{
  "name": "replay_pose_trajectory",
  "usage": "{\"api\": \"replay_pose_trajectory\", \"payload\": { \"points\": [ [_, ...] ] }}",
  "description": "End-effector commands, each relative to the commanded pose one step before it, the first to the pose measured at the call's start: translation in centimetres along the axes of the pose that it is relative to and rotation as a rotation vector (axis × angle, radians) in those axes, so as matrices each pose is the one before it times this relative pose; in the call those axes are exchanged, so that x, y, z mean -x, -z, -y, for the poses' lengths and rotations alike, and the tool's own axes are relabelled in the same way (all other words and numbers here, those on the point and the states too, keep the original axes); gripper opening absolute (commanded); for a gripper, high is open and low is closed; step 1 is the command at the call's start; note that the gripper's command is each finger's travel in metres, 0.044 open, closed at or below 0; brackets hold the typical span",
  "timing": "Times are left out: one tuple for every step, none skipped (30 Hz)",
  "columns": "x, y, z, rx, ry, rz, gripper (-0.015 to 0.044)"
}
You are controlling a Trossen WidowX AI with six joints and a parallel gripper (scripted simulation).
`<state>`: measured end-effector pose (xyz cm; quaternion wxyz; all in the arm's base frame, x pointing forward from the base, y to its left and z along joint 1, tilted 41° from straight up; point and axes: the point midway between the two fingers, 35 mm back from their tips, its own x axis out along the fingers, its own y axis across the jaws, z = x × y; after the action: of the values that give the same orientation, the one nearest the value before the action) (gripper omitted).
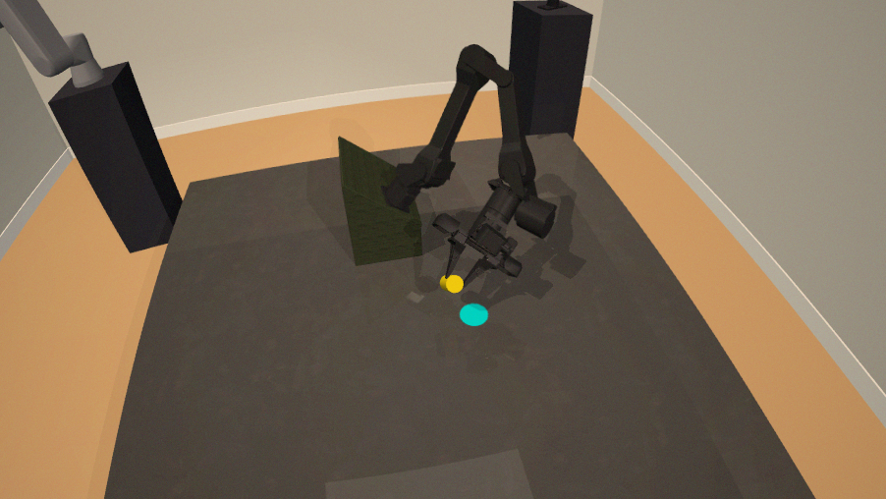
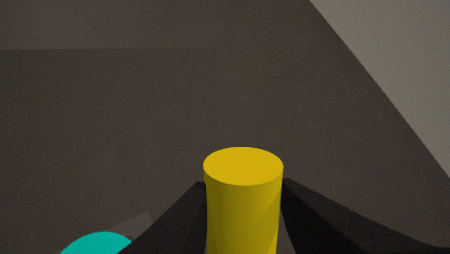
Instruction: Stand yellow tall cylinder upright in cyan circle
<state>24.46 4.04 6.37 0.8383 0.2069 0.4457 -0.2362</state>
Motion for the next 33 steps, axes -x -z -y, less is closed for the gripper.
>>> {"api": "replay_pose_trajectory", "payload": {
  "points": [
    [0.166,-0.111,0.100,-0.0153,-0.00430,0.03225,0.0105],
    [0.025,-0.014,-0.016,-0.0025,-0.00107,0.00663,0.0105],
    [0.026,-0.014,-0.016,-0.0025,-0.00112,0.00662,0.0105],
    [0.026,-0.014,-0.016,-0.0025,-0.00116,0.00661,0.0105],
    [0.027,-0.014,-0.016,-0.0026,-0.00121,0.00660,0.0105],
    [0.027,-0.014,-0.016,-0.0026,-0.00125,0.00659,0.0105],
    [0.028,-0.014,-0.016,-0.0026,-0.00130,0.00658,0.0105],
    [0.028,-0.015,-0.016,-0.0027,-0.00135,0.00657,0.0105],
    [0.029,-0.015,-0.016,-0.0027,-0.00139,0.00656,0.0105],
    [0.029,-0.015,-0.016,-0.0027,-0.00144,0.00655,0.0105],
    [0.030,-0.015,-0.016,-0.0028,-0.00148,0.00654,0.0105],
    [0.030,-0.015,-0.016,-0.0028,-0.00152,0.00653,0.0105],
    [0.030,-0.015,-0.016,-0.0029,-0.00157,0.00651,0.0105],
    [0.031,-0.016,-0.016,-0.0029,-0.00161,0.00650,0.0105],
    [0.031,-0.016,-0.016,-0.0029,-0.00165,0.00649,0.0105],
    [0.032,-0.016,-0.016,-0.0030,-0.00170,0.00647,0.0105],
    [0.032,-0.016,-0.016,-0.0030,-0.00174,0.00646,0.0105],
    [0.033,-0.016,-0.016,-0.0030,-0.00178,0.00644,0.0105],
    [0.033,-0.016,-0.017,-0.0031,-0.00182,0.00643,0.0105],
    [0.034,-0.017,-0.017,-0.0031,-0.00186,0.00641,0.0105],
    [0.034,-0.017,-0.017,-0.0031,-0.00190,0.00640,0.0105],
    [0.035,-0.017,-0.017,-0.0032,-0.00194,0.00638,0.0105],
    [0.035,-0.017,-0.017,-0.0032,-0.00198,0.00636,0.0105],
    [0.035,-0.017,-0.017,-0.0033,-0.00202,0.00635,0.0105],
    [0.036,-0.017,-0.017,-0.0033,-0.00206,0.00633,0.0105],
    [0.036,-0.018,-0.017,-0.0033,-0.00210,0.00631,0.0105],
    [0.037,-0.018,-0.017,-0.0034,-0.00214,0.00629,0.0105],
    [0.037,-0.018,-0.017,-0.0034,-0.00218,0.00627,0.0105],
    [0.037,-0.018,-0.017,-0.0034,-0.00222,0.00625,0.0105],
    [0.038,-0.018,-0.017,-0.0035,-0.00225,0.00624,0.0105],
    [0.038,-0.018,-0.017,-0.0035,-0.00229,0.00622,0.0105],
    [0.039,-0.019,-0.017,-0.0035,-0.00233,0.00620,0.0105],
    [0.039,-0.019,-0.017,-0.0036,-0.00236,0.00618,0.0105]
  ]
}}
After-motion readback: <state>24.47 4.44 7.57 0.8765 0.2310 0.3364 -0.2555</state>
